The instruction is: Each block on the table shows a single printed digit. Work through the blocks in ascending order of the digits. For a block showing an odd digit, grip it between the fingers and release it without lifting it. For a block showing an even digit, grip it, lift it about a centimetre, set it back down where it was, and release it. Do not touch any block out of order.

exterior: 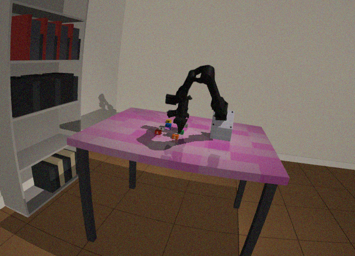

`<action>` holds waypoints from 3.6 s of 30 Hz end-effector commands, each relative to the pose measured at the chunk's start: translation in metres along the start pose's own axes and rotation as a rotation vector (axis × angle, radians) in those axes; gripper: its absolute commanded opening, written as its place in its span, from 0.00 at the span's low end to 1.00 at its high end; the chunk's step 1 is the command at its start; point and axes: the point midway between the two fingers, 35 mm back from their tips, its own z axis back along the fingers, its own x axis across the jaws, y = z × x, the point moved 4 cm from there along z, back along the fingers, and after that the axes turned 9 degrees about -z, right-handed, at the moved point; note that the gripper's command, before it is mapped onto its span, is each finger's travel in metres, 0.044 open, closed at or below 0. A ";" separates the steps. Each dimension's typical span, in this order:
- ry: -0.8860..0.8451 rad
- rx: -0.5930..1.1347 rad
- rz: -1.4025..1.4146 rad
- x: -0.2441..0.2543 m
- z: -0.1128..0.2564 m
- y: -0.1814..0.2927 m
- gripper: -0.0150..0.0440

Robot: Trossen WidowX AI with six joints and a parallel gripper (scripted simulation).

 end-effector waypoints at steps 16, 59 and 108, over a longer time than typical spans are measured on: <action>-0.003 -0.002 -0.005 0.000 0.036 -0.001 0.93; -0.001 -0.007 0.000 0.089 0.095 -0.100 0.59; -0.009 -0.006 0.000 0.091 0.002 -0.097 0.46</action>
